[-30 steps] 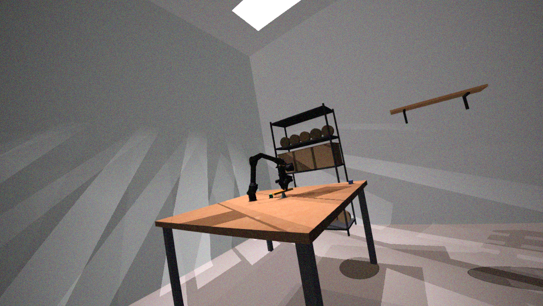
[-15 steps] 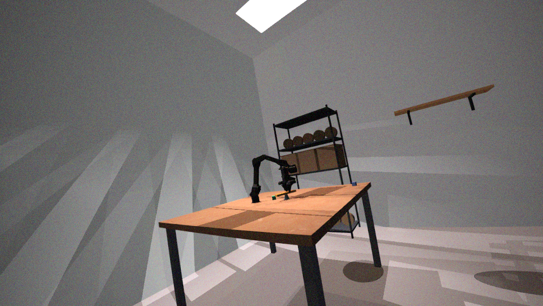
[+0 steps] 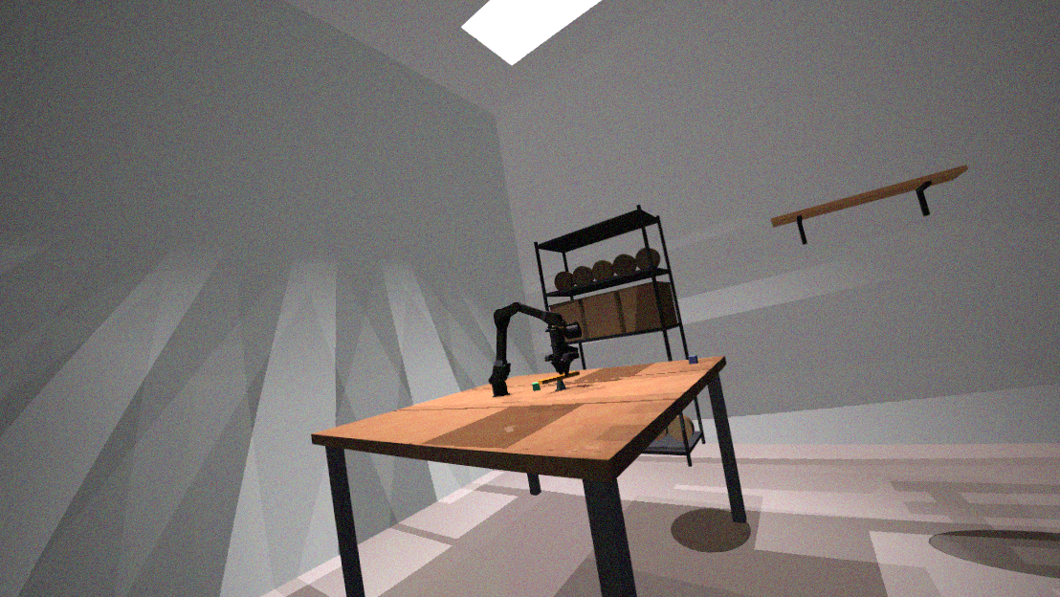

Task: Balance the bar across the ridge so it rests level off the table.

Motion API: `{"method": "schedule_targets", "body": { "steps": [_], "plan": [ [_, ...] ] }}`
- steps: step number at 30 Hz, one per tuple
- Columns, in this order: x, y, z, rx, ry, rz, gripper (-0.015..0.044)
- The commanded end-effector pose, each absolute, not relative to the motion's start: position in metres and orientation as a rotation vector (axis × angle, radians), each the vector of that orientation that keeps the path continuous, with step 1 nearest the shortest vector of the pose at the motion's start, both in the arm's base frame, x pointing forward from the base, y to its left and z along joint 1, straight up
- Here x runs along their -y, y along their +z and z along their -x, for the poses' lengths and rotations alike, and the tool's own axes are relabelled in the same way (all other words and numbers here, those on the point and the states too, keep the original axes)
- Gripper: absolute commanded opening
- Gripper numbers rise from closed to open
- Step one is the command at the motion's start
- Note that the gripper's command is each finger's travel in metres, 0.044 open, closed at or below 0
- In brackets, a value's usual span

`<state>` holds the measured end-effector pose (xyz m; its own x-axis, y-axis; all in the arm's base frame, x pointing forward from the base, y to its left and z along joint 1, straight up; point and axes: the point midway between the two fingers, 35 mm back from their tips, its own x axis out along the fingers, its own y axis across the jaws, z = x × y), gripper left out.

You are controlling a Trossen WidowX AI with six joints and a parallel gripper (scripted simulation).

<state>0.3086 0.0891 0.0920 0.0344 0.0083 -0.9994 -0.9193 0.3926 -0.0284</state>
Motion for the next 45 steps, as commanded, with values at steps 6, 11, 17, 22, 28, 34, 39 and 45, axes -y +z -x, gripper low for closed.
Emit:
{"method": "schedule_targets", "body": {
  "steps": [6, 11, 17, 22, 28, 34, 39, 45],
  "plan": [
    [-0.0894, 0.0917, -0.3083, -1.341, 0.892, 0.908, 0.0],
    [-0.0892, 0.092, -0.3085, -1.339, 0.893, 0.913, 0.0],
    [-0.0892, 0.092, -0.3085, -1.339, 0.893, 0.913, 0.0],
    [-0.0892, 0.092, -0.3085, -1.339, 0.893, 0.913, 0.0],
    [-0.0892, 0.092, -0.3085, -1.339, 0.893, 0.913, 0.0],
    [-0.0892, 0.092, -0.3085, -1.339, 0.893, 0.913, 0.0],
    [-0.0892, 0.092, -0.3085, -1.339, 0.893, 0.913, 0.0079],
    [-0.0892, 0.092, -0.3085, -1.339, 0.893, 0.913, 0.0167]
  ]
}}
